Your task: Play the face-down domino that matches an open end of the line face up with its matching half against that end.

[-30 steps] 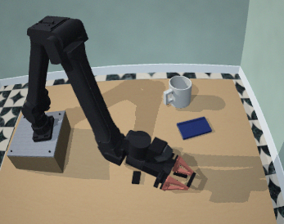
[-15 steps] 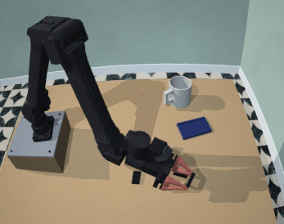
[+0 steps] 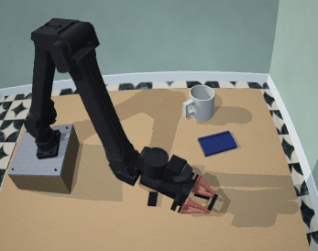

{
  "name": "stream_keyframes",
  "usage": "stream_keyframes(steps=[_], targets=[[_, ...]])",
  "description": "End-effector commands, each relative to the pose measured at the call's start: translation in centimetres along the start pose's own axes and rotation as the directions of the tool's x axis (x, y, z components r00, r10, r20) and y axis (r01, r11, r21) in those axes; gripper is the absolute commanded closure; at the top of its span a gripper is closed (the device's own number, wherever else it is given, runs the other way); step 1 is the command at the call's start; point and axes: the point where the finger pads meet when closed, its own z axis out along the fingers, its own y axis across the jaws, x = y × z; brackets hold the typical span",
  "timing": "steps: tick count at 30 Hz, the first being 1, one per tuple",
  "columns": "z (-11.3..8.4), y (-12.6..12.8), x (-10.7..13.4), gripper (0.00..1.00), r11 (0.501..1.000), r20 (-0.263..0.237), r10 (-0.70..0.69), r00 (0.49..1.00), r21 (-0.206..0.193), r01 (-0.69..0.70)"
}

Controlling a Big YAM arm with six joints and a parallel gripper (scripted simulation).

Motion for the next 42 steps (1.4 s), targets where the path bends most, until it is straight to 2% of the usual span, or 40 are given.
stream_keyframes(steps=[1, 10, 11, 20, 27, 28, 37, 42], targets=[[0.1, 0.4, 0.5, 0.51, 1.000, -0.009, -0.004, 1.000, -0.007, 0.004], [0.1, 0.5, 0.8, 0.51, 1.000, -0.014, -0.006, 1.000, -0.009, 0.006], [0.1, 0.1, -0.2, 0.51, 1.000, 0.006, 0.000, 1.000, -0.001, 0.000], [-0.2, 0.5, 1.5, 0.51, 1.000, -0.026, -0.004, 1.000, -0.010, 0.004], [-0.2, 0.5, 1.5, 0.51, 1.000, -0.026, -0.004, 1.000, -0.010, 0.004], [-0.2, 0.0, 0.9, 0.51, 1.000, -0.012, -0.001, 1.000, -0.001, 0.001], [0.3, 0.5, 3.9, 0.51, 1.000, -0.026, -0.001, 1.000, -0.011, 0.001], [0.3, 0.5, 3.9, 0.51, 1.000, -0.026, -0.001, 1.000, -0.011, 0.001]])
